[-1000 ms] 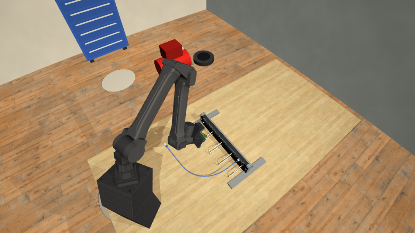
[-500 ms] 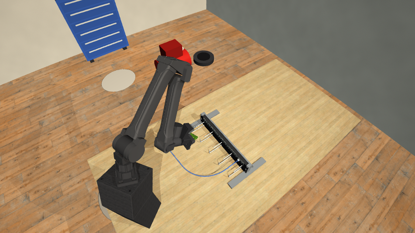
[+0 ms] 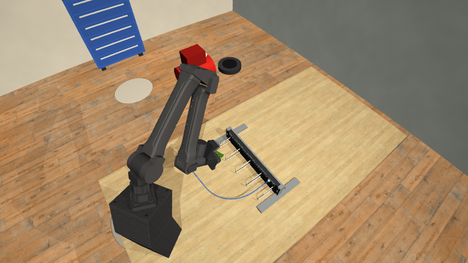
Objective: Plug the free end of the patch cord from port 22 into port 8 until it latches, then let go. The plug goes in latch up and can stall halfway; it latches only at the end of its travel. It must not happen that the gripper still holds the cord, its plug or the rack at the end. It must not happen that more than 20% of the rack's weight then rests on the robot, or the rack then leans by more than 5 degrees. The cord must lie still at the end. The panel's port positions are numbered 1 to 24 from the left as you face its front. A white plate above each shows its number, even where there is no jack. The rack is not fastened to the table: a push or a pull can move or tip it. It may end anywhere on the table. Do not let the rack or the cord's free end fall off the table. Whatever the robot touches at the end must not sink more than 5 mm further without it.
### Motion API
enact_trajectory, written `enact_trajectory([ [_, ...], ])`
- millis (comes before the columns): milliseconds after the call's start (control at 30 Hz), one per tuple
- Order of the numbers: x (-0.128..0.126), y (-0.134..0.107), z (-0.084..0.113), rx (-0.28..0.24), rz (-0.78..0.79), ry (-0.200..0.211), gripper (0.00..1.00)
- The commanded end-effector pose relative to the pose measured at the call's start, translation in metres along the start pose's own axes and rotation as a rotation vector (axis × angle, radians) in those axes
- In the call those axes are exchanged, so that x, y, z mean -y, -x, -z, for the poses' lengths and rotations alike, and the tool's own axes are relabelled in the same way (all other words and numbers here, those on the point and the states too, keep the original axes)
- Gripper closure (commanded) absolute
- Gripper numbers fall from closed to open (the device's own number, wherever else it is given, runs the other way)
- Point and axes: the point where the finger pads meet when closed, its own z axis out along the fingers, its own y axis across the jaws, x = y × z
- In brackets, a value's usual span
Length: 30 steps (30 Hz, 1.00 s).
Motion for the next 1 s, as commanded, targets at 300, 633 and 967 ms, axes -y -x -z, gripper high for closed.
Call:
enact_trajectory([
  [300,0.066,-0.006,0.011,-0.043,0.007,-0.042,1.00],
  [633,0.095,-0.003,0.005,-0.039,0.006,-0.042,1.00],
  [967,0.094,0.003,0.000,-0.023,0.013,-0.026,1.00],
])
